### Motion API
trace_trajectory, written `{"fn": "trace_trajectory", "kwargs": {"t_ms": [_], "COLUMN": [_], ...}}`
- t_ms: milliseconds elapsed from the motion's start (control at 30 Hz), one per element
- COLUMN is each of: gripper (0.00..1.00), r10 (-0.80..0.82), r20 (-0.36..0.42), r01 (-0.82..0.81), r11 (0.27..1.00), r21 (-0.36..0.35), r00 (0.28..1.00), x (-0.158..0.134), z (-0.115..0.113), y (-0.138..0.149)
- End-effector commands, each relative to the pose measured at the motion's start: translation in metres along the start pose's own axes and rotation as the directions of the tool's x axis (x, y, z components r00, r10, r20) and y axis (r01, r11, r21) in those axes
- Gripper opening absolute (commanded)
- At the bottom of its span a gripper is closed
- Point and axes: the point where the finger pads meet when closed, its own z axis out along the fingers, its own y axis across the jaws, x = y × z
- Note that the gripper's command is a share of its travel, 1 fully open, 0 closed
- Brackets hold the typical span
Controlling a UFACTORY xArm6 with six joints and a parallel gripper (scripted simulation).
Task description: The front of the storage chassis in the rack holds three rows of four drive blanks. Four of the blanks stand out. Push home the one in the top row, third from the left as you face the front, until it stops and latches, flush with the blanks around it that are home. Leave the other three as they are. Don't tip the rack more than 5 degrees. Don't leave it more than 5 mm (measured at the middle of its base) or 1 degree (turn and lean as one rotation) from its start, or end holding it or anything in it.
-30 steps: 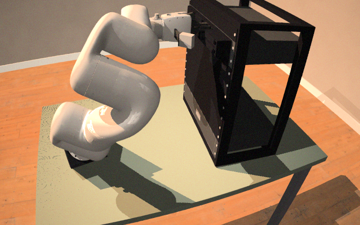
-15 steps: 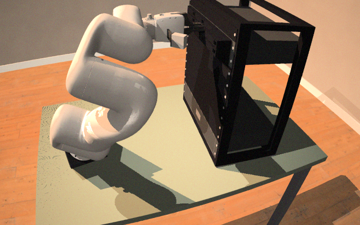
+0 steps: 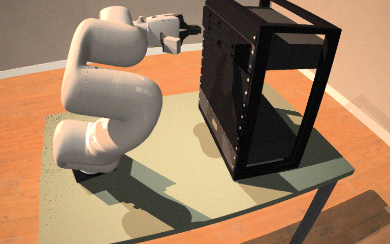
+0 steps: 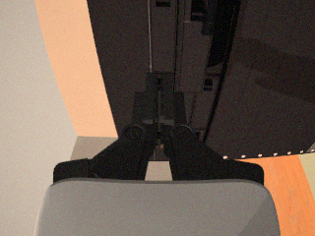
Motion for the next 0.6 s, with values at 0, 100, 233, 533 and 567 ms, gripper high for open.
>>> {"fn": "trace_trajectory", "kwargs": {"t_ms": [0, 100, 233, 533, 567], "gripper": [0.00, 0.00, 0.00, 0.00, 0.00], "r10": [0.004, 0.004, 0.004, 0.004, 0.004], "r20": [-0.001, -0.001, -0.001, -0.001, -0.001], "r01": [-0.004, -0.004, -0.004, -0.004, -0.004], "r11": [1.000, 1.000, 1.000, 1.000, 1.000], "r21": [0.000, 0.000, 0.000, 0.000, 0.000], "r00": [1.000, 1.000, 1.000, 1.000, 1.000], "x": [0.000, 0.000, 0.000, 0.000, 0.000], "z": [-0.005, -0.006, -0.008, -0.026, -0.030], "y": [-0.001, -0.001, -0.001, -0.001, -0.001]}}
